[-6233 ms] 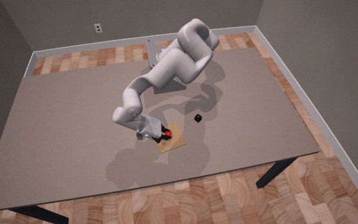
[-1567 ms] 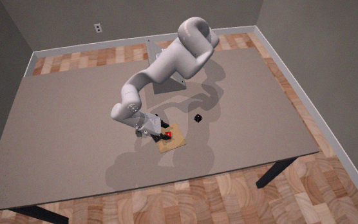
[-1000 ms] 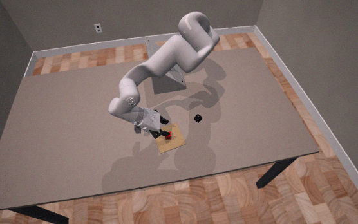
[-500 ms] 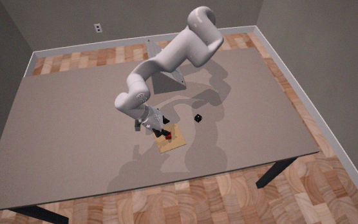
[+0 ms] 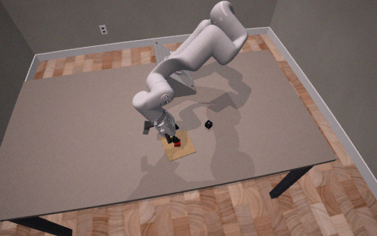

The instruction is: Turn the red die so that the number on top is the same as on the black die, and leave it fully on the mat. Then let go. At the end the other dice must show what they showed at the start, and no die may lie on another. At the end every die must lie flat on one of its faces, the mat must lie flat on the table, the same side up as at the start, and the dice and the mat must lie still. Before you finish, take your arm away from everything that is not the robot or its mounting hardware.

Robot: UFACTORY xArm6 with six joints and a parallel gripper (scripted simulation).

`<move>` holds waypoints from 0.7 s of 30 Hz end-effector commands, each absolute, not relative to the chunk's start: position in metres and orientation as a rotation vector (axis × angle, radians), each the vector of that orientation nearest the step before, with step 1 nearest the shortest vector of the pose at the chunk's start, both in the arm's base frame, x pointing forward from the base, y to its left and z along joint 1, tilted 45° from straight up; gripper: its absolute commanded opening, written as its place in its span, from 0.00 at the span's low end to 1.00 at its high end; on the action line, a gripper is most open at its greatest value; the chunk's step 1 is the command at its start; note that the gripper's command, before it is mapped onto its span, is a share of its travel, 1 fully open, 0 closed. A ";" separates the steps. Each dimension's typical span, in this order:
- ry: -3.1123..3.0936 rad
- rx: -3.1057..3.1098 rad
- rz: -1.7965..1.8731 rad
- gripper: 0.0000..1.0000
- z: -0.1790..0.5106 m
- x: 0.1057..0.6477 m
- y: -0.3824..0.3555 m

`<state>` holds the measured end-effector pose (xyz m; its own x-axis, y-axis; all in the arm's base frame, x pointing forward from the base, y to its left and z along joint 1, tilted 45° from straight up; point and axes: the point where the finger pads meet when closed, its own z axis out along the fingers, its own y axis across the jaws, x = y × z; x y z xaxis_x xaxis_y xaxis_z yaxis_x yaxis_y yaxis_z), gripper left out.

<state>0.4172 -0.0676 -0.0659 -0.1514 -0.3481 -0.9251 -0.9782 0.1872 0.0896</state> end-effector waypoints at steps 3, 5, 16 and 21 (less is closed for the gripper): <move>1.763 -1.376 0.882 0.69 -0.062 0.419 -0.068; 1.768 -1.379 0.880 0.69 -0.062 0.419 -0.068; 1.935 -1.528 0.751 0.69 -0.060 0.419 -0.066; 1.957 -1.548 0.727 1.00 -0.058 0.419 -0.066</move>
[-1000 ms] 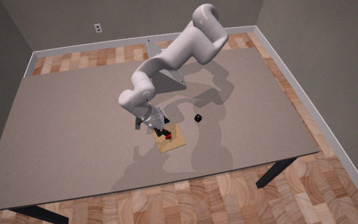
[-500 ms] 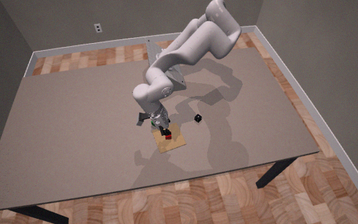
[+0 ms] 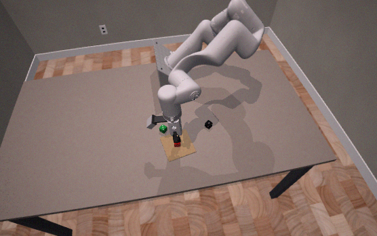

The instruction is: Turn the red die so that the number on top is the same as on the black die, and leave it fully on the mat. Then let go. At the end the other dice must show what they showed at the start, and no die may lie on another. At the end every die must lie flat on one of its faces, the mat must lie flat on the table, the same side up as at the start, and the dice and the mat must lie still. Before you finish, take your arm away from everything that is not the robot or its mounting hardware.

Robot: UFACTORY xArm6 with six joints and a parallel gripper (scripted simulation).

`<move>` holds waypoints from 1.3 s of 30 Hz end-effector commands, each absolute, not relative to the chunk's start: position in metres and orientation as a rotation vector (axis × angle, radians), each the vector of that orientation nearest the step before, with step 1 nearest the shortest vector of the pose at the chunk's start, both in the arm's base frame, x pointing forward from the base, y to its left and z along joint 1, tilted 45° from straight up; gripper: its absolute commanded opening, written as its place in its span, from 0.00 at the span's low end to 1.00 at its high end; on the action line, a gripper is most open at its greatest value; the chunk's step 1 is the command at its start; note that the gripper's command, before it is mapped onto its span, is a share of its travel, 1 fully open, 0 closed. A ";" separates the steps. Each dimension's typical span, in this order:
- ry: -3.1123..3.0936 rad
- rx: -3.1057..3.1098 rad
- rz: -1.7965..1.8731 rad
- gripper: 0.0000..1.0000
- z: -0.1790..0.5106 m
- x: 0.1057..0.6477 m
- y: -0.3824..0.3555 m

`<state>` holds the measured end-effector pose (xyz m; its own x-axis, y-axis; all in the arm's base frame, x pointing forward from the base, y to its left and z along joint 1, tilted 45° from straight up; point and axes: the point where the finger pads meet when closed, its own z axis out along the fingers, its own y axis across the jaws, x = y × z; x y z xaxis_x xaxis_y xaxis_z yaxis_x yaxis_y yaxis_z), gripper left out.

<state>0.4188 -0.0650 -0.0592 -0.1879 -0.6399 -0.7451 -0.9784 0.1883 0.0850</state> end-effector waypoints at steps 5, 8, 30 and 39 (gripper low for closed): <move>1.957 -1.548 0.727 1.00 -0.058 0.419 -0.066; 1.957 -1.548 0.727 1.00 -0.058 0.419 -0.066; 1.957 -1.548 0.727 1.00 -0.039 0.417 -0.085; 1.957 -1.548 0.727 1.00 -0.010 0.414 -0.113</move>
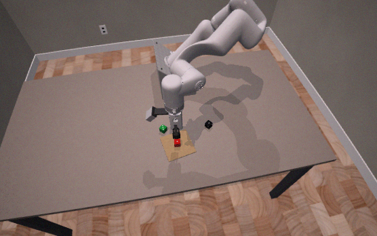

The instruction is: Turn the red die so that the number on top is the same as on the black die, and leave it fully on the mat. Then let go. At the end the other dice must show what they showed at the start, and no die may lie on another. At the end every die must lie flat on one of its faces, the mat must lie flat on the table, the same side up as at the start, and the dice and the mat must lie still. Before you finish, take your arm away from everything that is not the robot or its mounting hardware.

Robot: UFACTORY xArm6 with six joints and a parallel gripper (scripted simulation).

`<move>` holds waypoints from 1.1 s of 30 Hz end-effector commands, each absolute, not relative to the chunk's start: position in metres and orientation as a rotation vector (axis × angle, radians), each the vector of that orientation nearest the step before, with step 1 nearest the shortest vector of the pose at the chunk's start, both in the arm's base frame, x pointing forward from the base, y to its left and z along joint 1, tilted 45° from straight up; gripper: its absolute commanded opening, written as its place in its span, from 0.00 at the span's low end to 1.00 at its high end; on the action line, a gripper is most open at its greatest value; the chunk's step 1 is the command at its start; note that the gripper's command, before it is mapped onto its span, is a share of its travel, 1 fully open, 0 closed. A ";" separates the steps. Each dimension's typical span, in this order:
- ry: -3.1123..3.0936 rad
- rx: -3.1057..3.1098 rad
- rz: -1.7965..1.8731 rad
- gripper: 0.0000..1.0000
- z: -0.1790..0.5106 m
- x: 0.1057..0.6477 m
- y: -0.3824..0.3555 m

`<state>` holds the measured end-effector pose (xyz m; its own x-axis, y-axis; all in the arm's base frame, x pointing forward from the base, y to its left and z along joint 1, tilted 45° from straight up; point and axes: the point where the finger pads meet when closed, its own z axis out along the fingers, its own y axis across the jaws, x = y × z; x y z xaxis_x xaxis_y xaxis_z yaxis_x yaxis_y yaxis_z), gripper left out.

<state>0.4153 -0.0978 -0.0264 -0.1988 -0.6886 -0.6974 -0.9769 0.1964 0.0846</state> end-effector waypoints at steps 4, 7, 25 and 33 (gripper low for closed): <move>1.957 -1.548 0.727 1.00 0.002 0.413 -0.125; 1.957 -1.548 0.727 1.00 0.006 0.412 -0.129; 1.957 -1.548 0.727 1.00 0.007 0.412 -0.130; 1.957 -1.548 0.727 1.00 0.007 0.412 -0.130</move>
